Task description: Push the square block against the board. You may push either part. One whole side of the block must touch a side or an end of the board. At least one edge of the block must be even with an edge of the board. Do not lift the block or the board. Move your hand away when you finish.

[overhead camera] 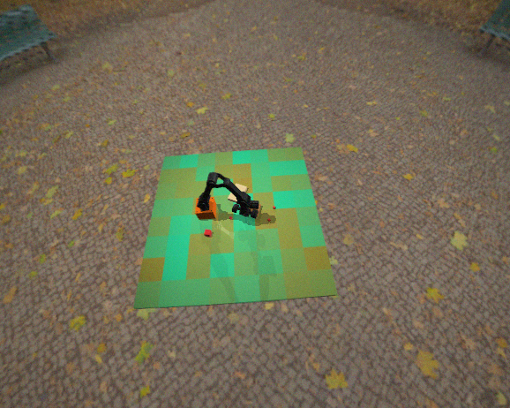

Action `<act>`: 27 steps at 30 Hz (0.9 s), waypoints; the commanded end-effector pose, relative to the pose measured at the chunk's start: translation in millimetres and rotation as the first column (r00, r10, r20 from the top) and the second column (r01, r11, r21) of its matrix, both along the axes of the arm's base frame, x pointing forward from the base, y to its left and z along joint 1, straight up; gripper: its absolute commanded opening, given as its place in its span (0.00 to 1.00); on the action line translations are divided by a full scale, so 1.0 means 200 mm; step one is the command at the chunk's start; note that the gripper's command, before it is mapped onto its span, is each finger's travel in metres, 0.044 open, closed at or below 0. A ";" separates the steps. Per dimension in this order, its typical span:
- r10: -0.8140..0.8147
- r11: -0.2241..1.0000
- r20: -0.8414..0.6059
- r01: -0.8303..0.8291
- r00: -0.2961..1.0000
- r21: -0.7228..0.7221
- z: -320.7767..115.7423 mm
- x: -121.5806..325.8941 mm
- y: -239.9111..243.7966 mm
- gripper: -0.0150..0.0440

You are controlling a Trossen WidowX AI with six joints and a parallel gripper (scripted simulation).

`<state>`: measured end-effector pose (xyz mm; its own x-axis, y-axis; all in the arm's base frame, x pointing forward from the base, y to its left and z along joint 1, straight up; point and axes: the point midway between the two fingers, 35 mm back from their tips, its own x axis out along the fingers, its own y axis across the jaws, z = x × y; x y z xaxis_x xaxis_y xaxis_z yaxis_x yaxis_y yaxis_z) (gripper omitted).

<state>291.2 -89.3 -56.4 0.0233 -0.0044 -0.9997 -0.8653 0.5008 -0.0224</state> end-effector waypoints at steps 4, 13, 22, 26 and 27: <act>0.005 1.000 0.002 -0.005 1.000 0.001 0.00 0.02 0.02 0.25; 0.007 1.000 0.002 -0.007 1.000 0.002 0.00 0.04 0.06 0.25; 0.009 1.000 0.002 -0.009 1.000 0.002 0.00 0.06 0.09 0.25; 0.010 1.000 0.003 -0.010 1.000 0.002 0.00 0.07 0.11 0.25; 0.011 1.000 0.003 -0.011 1.000 0.002 0.00 0.07 0.11 0.25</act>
